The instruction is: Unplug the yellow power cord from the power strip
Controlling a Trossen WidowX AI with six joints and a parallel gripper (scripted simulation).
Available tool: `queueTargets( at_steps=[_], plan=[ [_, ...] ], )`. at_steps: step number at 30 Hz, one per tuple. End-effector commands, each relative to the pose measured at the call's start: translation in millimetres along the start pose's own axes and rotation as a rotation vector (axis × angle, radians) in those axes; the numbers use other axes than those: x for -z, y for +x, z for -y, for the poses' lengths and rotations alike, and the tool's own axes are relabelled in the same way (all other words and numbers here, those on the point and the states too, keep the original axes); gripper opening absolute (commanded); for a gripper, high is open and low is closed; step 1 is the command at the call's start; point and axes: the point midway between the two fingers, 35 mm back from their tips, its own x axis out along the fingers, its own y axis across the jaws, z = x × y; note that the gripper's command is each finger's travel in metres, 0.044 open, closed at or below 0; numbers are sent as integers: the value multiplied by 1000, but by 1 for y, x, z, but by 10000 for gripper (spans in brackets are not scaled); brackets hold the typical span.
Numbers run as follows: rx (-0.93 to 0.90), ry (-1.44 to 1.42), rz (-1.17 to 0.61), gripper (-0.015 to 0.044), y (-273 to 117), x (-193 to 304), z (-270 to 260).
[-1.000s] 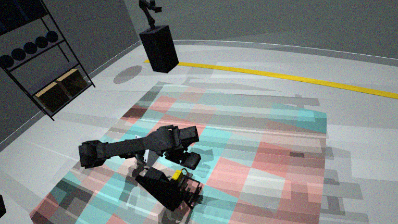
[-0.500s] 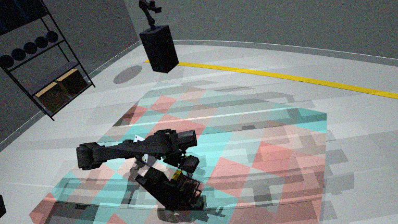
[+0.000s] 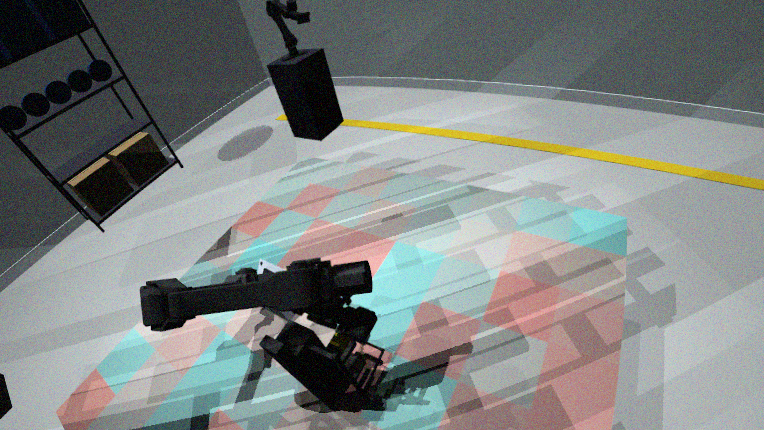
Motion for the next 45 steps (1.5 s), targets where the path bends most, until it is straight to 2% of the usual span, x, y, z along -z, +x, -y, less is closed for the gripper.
queueTargets(
  at_steps=[1,17,21,29,45],
  plan=[
    [-3,-8,-6,160,1,3,-1],
    [-3,-8,-7,160,13,3,-1],
    [-1,-1,-1,55,11,2,0],
    [-1,-1,-1,2,11,2,0],
    [-1,-3,2,0,10,-20,2]
  ],
)
